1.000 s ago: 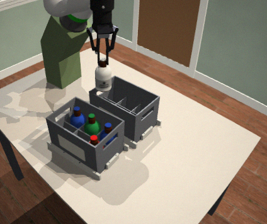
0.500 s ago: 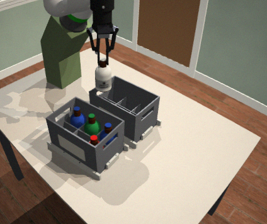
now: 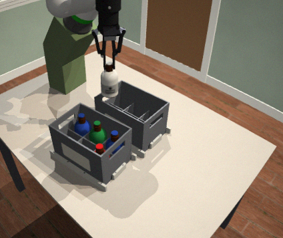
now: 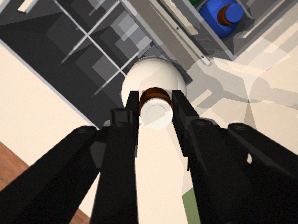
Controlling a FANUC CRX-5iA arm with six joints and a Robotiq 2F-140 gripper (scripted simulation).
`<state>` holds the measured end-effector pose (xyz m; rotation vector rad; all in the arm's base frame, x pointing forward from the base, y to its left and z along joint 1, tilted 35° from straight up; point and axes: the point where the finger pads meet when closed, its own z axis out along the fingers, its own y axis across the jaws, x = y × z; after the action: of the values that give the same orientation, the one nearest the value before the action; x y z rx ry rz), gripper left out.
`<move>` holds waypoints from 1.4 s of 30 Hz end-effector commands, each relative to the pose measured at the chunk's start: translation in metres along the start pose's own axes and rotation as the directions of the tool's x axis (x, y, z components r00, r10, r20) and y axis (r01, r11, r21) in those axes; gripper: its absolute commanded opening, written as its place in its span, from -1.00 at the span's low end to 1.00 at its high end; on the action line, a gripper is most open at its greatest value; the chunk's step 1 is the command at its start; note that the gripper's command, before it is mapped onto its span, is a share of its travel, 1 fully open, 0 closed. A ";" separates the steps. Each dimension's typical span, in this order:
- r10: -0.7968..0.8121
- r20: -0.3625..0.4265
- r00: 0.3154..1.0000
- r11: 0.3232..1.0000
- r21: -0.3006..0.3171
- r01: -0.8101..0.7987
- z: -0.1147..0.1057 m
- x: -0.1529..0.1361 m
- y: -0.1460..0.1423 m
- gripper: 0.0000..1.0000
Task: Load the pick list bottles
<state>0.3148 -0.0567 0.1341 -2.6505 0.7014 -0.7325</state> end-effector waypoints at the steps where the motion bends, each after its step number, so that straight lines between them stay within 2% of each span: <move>1: 0.000 -0.001 1.000 1.000 0.000 0.000 0.000 0.001 0.000 -0.80; 9: 0.000 -0.001 1.000 1.000 0.000 0.000 0.000 0.001 0.000 -0.80; 42: 0.000 -0.001 1.000 1.000 0.000 0.000 0.030 0.001 0.000 -0.80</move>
<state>0.3299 -0.0527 0.1114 -2.6504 0.7013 -0.7324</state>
